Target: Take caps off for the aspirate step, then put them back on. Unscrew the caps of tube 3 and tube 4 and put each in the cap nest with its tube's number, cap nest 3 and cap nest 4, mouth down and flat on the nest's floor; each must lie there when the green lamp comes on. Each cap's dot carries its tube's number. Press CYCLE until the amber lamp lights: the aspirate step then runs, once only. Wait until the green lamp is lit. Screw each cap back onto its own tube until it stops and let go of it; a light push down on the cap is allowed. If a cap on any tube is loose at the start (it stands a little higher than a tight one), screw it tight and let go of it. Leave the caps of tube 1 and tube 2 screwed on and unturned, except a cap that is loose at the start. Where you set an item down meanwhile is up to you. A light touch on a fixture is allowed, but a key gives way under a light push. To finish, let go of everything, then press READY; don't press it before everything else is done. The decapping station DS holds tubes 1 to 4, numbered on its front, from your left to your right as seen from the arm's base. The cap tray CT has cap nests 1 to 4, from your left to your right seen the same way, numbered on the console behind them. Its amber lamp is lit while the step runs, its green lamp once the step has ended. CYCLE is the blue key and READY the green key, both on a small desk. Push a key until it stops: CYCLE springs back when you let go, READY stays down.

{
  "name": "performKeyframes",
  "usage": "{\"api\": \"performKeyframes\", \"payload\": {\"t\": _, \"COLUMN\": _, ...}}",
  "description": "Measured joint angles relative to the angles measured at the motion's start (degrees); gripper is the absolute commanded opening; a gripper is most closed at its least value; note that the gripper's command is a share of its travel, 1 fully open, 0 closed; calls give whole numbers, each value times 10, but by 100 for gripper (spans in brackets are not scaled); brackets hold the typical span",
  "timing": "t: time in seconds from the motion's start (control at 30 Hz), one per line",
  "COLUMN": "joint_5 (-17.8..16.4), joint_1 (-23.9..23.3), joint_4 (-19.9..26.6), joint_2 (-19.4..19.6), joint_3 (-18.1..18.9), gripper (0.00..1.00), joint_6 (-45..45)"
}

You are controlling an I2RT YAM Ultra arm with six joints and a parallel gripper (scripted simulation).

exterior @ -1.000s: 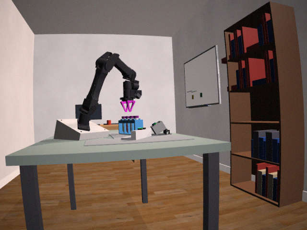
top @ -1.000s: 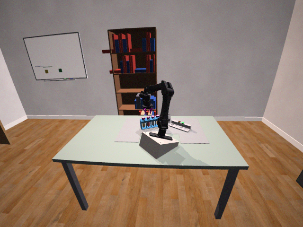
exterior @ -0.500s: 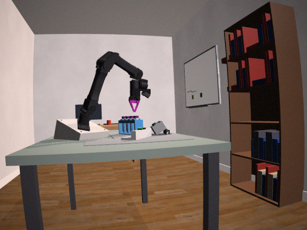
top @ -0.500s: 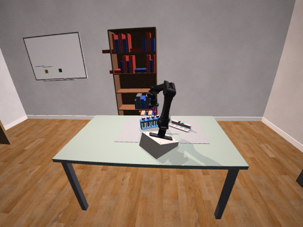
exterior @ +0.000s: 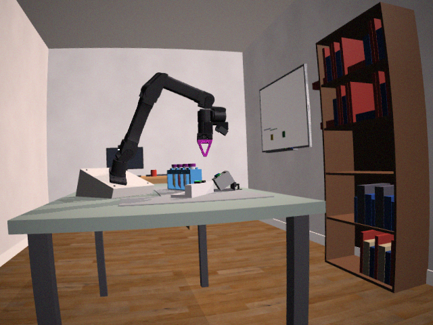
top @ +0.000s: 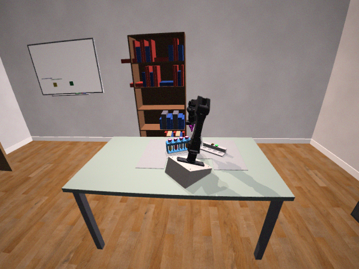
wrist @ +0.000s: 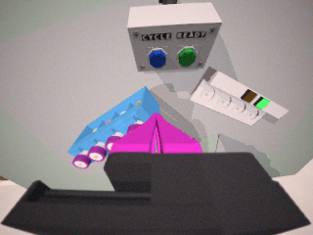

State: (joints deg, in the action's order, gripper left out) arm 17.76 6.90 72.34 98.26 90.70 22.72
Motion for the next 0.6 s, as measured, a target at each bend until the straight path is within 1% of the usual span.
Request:
{"api": "performKeyframes", "payload": {"t": 0.1, "joint_5": -6, "joint_1": -24, "joint_4": -9, "joint_2": 10, "joint_3": 7, "gripper": 0, "joint_6": -30}}
{"api": "performKeyframes", "payload": {"t": 0.3, "joint_5": -17, "joint_1": -94, "joint_4": -45, "joint_2": 56, "joint_3": 13, "gripper": 0, "joint_6": -91}}
{"api": "performKeyframes", "payload": {"t": 0.47, "joint_5": -25, "joint_1": -121, "joint_4": -65, "joint_2": 76, "joint_3": 28, "gripper": 0, "joint_6": -129}}
{"api": "performKeyframes", "payload": {"t": 0.6, "joint_5": -28, "joint_1": -123, "joint_4": -73, "joint_2": 76, "joint_3": 31, "gripper": 0, "joint_6": -142}}
